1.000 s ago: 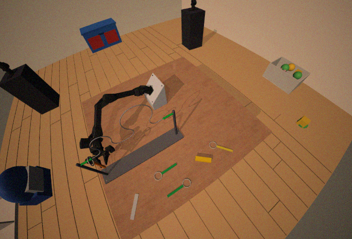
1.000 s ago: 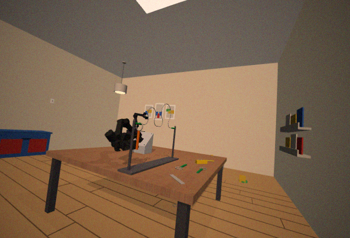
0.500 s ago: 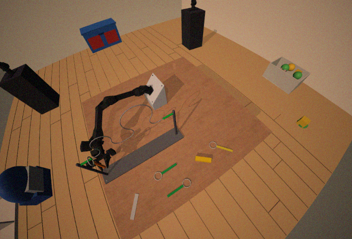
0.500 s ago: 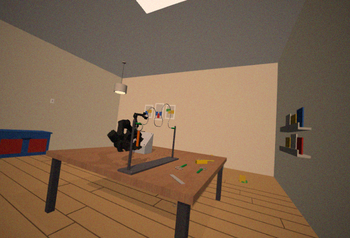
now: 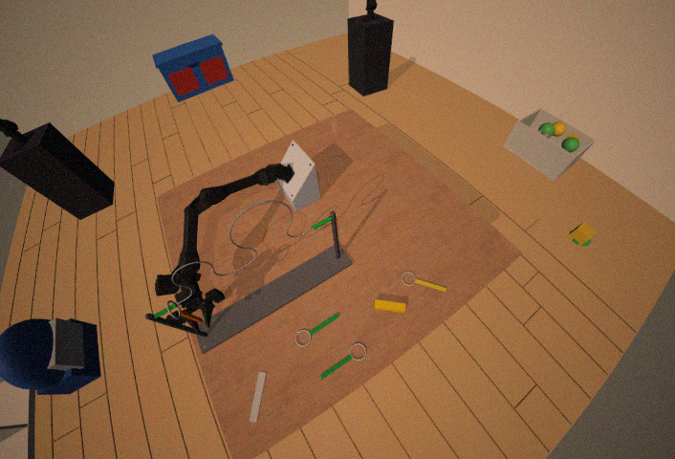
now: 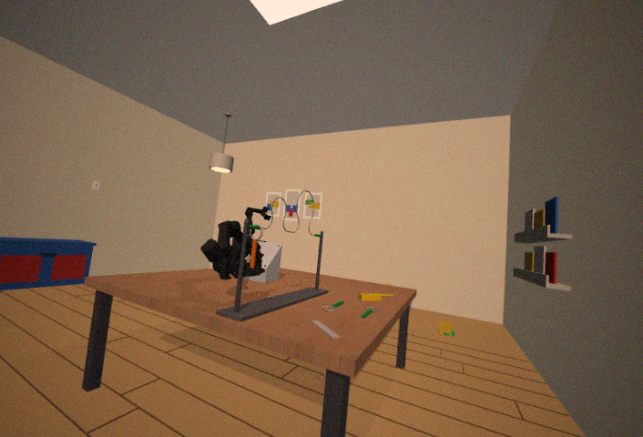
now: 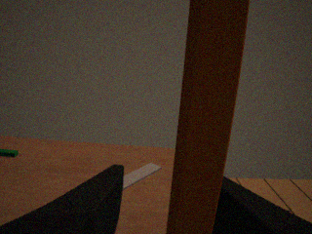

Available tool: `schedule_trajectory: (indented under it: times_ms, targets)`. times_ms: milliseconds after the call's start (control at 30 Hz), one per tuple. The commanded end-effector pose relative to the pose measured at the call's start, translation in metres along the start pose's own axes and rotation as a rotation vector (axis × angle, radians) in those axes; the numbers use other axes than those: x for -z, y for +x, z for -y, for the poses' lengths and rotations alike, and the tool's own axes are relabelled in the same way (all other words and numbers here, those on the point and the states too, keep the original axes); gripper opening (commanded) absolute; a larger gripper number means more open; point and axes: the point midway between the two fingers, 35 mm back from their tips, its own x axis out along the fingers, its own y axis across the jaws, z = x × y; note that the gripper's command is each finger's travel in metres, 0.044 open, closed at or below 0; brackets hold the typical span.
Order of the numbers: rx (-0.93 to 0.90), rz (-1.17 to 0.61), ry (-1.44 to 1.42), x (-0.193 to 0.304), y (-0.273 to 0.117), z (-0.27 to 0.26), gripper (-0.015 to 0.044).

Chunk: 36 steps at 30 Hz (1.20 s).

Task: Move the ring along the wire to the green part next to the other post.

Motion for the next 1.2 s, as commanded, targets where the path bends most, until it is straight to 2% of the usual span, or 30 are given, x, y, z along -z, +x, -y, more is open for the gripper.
schedule_trajectory:
  times_ms: [0, 733, 900, 967, 1167]
  targets:
    - [0.007, 0.000, -0.012, -0.0023, 0.0002, 0.0027, 0.0160]
    - [0.007, 0.000, -0.012, -0.0023, 0.0002, 0.0027, 0.0160]
    - [0.002, 0.002, -0.004, -0.0016, 0.0001, 0.0011, 0.0029]
    - [0.002, 0.002, -0.004, -0.0016, 0.0001, 0.0011, 0.0015]
    - [0.002, 0.002, -0.004, -0.0016, 0.0001, 0.0011, -0.0142]
